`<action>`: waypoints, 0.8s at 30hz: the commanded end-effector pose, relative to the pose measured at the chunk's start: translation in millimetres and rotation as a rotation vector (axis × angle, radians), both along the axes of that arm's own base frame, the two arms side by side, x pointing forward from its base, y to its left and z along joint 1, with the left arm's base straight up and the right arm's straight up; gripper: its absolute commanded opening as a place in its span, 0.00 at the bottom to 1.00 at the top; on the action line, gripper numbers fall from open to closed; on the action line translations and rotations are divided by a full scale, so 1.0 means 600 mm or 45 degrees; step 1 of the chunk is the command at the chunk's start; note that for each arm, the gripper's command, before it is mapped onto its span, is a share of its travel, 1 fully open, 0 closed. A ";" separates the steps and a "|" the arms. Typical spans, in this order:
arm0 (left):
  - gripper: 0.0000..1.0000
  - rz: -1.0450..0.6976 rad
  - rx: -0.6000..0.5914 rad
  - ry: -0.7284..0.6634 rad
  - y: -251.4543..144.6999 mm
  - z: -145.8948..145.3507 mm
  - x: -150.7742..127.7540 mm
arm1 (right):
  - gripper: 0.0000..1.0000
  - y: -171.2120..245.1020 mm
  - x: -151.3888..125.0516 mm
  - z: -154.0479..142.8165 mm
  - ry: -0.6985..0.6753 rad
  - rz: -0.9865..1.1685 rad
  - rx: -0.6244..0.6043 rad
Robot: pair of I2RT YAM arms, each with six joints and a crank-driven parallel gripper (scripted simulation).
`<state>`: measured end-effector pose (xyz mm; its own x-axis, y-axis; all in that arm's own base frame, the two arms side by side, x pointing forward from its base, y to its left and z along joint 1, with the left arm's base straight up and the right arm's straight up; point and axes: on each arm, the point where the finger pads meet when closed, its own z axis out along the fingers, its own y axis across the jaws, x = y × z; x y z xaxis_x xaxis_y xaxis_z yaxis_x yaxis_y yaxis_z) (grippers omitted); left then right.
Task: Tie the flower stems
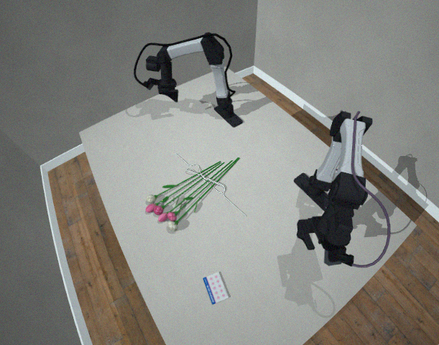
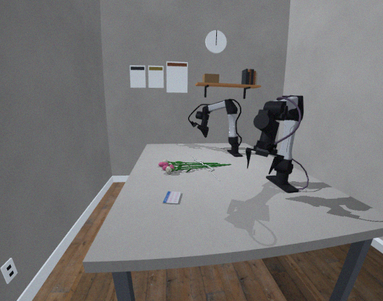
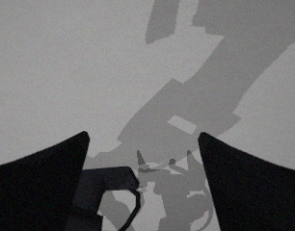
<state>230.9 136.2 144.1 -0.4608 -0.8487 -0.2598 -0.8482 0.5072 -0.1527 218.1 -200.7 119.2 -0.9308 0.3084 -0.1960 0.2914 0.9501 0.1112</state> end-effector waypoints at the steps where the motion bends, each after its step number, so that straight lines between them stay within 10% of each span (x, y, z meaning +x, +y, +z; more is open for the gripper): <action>1: 1.00 -0.002 0.013 -0.015 0.002 0.005 0.002 | 1.00 -0.003 0.003 0.006 -0.016 0.002 -0.015; 18: 1.00 -0.002 0.013 -0.015 0.002 0.005 0.002 | 1.00 -0.003 0.003 0.006 -0.016 0.002 -0.015; 24: 0.27 -0.138 0.005 -0.132 -0.012 0.006 0.040 | 0.27 0.012 0.056 0.012 -0.193 -0.060 0.021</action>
